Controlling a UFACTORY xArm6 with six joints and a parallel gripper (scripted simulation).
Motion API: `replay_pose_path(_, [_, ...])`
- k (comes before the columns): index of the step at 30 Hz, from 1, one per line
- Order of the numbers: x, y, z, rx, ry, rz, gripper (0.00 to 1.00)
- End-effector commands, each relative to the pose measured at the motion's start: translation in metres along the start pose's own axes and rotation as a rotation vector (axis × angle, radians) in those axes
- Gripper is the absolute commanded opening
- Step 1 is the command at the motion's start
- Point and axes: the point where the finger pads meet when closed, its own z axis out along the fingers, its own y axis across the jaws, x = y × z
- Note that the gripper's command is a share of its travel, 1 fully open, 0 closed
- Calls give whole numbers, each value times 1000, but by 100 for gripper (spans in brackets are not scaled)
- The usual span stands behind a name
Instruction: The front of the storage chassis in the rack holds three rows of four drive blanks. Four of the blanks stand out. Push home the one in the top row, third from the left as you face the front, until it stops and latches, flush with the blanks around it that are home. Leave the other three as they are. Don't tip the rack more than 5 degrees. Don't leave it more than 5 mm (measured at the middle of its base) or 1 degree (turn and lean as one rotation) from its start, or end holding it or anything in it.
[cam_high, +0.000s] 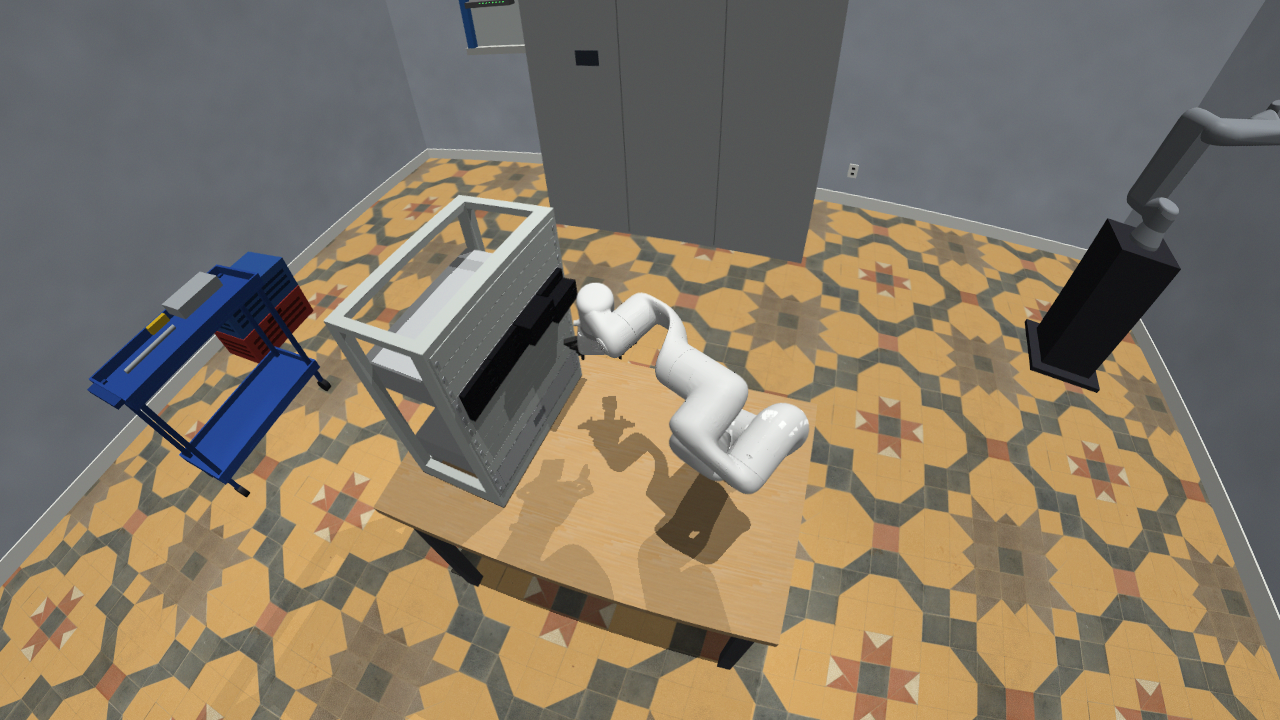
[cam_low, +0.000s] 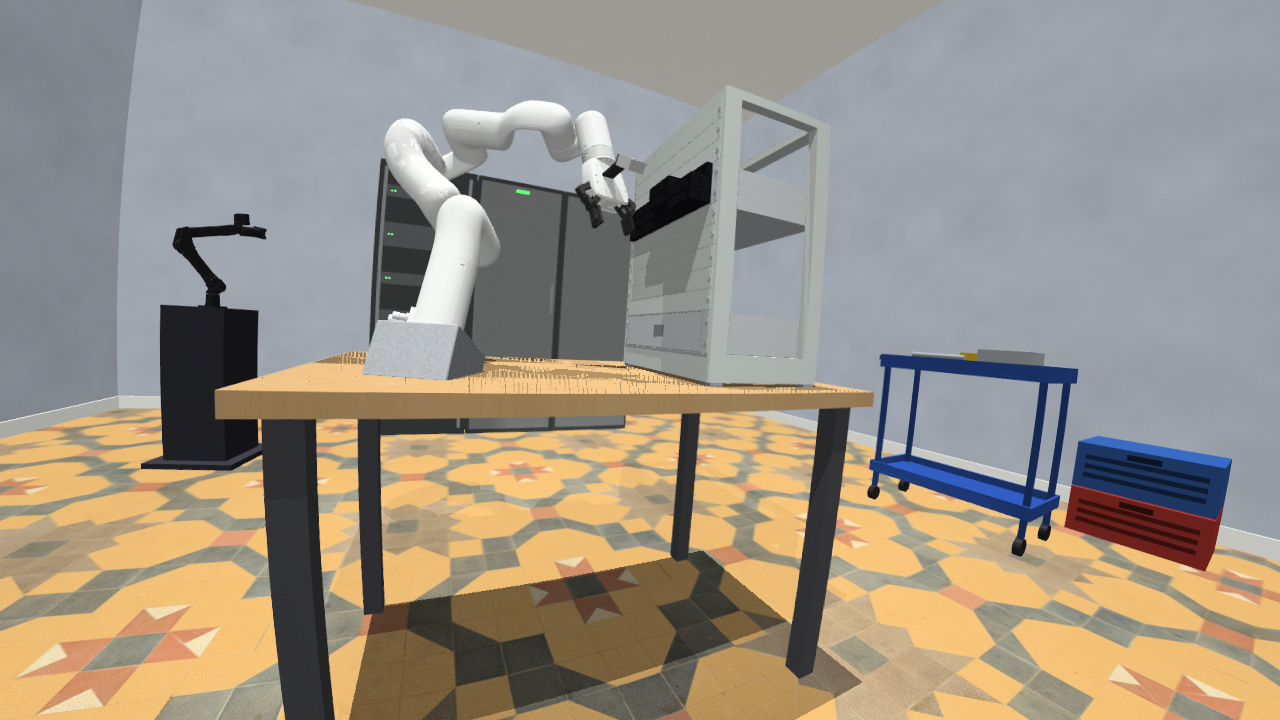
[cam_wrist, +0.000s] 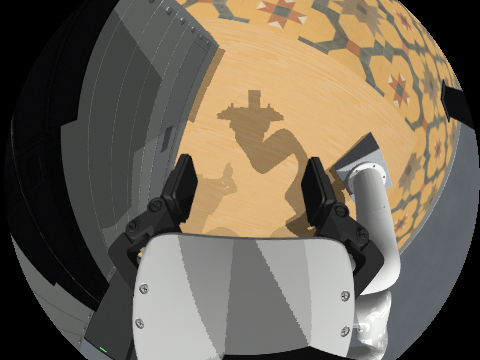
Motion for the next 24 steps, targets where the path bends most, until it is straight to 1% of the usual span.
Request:
replay_pose_path(1, [40, 2, 4, 12, 118, 90, 100])
replay_pose_path(2, [48, 3, 4, 16, 144, 110, 100])
replay_pose_path(3, [48, 3, 4, 16, 144, 110, 100])
replay_pose_path(7, [82, 8, 3, 36, 254, 185, 100])
replay_pose_path(8, [82, 8, 3, 36, 254, 185, 100])
replay_pose_path(9, [91, 9, 2, 43, 282, 203, 100])
replay_pose_path(11, [91, 9, 2, 43, 282, 203, 100])
replay_pose_path(16, [131, 16, -3, 87, 422, 285, 100])
replay_pose_path(17, [131, 16, -3, 87, 422, 285, 100])
replay_pose_path(21, [160, 20, -10, 136, 529, 339, 100])
replay_pose_path(22, [160, 20, -10, 136, 529, 339, 100])
replay_pose_path(24, [172, 22, -13, 166, 579, 361, 100])
